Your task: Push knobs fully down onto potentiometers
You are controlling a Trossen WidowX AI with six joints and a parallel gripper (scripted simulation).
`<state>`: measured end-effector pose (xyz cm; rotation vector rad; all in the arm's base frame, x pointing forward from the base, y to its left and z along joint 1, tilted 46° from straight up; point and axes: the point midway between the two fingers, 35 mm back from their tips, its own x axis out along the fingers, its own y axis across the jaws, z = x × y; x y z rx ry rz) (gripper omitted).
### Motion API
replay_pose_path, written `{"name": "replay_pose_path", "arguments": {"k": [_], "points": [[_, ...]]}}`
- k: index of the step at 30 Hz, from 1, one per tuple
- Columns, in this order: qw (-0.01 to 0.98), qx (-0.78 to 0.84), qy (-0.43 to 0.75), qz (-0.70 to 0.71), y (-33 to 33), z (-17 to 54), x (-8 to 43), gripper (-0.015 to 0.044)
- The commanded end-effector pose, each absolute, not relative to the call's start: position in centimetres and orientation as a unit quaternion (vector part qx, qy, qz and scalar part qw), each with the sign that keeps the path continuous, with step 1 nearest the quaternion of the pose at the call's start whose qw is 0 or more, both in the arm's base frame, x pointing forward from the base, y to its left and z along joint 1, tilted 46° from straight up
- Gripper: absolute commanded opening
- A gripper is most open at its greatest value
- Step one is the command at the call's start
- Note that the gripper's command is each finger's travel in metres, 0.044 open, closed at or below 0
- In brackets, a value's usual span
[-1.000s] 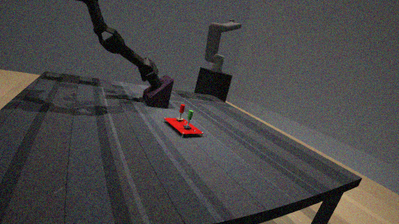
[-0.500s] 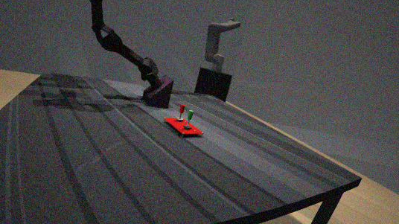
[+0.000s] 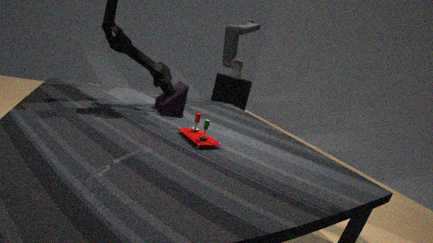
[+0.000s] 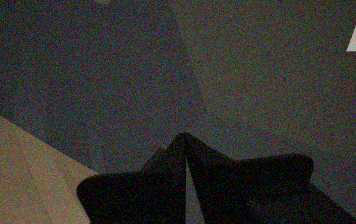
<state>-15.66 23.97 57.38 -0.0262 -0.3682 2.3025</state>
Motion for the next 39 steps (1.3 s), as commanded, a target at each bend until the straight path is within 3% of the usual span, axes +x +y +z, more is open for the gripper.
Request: {"name": "replay_pose_path", "arguments": {"k": [1, 22, 39], "points": [[0.437, -0.034, -0.099, 0.894, 27.0, 55.2, -14.3, 0.0000], [0.615, -0.101, 0.033, 0.781, 36.0, 47.4, -4.1, 0.0000], [0.726, -0.153, 0.163, 0.650, 39.1, 39.3, 6.6, 0.0000]]}}
